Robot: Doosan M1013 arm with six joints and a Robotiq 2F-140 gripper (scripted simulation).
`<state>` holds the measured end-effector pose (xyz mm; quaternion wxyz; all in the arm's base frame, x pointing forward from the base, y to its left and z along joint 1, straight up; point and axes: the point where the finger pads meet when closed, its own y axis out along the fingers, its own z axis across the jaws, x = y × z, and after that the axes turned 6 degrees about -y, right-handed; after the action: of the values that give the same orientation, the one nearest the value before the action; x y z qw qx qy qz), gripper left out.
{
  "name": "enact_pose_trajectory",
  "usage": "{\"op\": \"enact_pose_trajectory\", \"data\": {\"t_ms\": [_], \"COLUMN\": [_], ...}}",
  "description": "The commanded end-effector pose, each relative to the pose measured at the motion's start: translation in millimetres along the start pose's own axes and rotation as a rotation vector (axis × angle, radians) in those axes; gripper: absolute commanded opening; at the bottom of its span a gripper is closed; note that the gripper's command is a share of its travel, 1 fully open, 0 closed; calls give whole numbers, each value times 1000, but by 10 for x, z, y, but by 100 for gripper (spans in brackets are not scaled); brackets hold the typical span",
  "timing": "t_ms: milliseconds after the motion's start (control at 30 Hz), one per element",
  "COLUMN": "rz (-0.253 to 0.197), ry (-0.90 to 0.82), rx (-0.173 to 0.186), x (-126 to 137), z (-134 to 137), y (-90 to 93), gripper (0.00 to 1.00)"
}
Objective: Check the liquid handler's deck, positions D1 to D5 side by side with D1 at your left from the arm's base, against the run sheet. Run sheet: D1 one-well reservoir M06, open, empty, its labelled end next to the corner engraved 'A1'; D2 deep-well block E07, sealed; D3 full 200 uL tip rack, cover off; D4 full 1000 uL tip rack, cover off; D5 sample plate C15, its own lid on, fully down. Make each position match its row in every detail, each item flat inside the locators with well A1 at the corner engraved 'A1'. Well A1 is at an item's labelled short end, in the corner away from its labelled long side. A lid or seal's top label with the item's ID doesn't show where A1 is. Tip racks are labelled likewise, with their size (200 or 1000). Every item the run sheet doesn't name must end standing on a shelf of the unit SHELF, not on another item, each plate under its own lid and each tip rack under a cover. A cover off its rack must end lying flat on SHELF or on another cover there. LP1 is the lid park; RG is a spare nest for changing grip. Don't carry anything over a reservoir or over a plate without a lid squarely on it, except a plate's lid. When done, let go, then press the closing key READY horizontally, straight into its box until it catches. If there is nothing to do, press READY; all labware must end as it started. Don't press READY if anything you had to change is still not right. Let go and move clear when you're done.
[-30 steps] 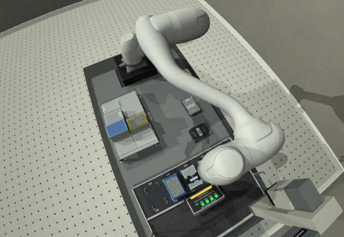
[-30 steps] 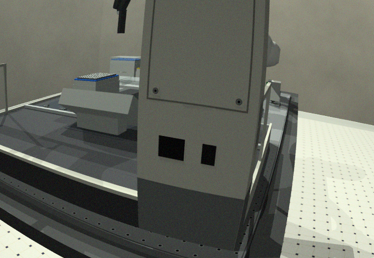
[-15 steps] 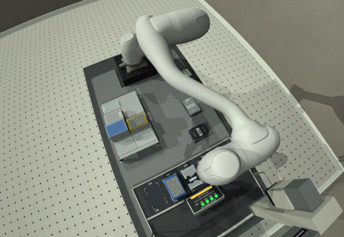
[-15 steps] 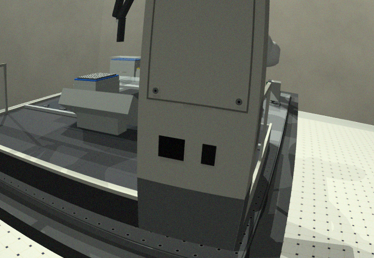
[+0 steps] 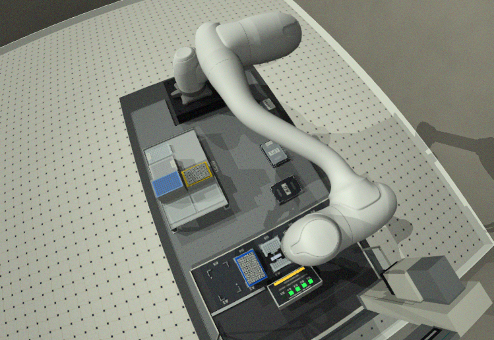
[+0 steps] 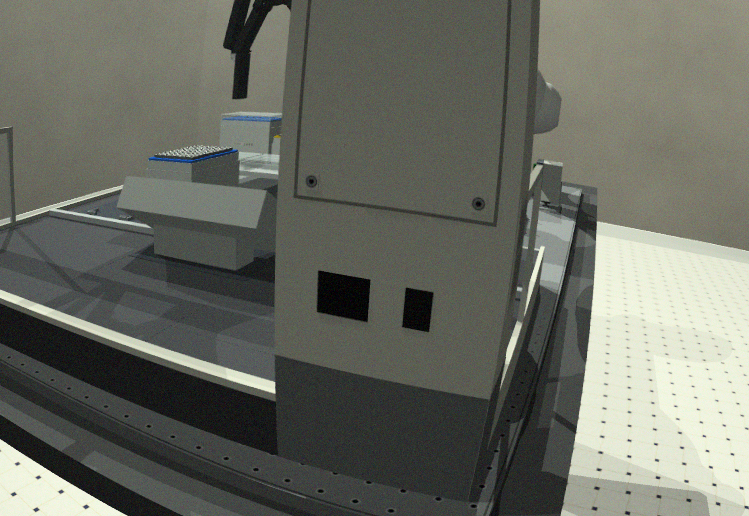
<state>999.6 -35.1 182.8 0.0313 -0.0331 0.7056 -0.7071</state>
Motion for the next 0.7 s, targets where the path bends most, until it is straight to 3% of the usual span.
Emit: {"op": "enact_pose_trajectory", "data": {"t_ms": [0,667], "rz": [2,2], "ry": [0,0], "rx": [0,0], "x": [-3,-3], "z": [-1,-1], "y": [20,287], "gripper": [66,66]}}
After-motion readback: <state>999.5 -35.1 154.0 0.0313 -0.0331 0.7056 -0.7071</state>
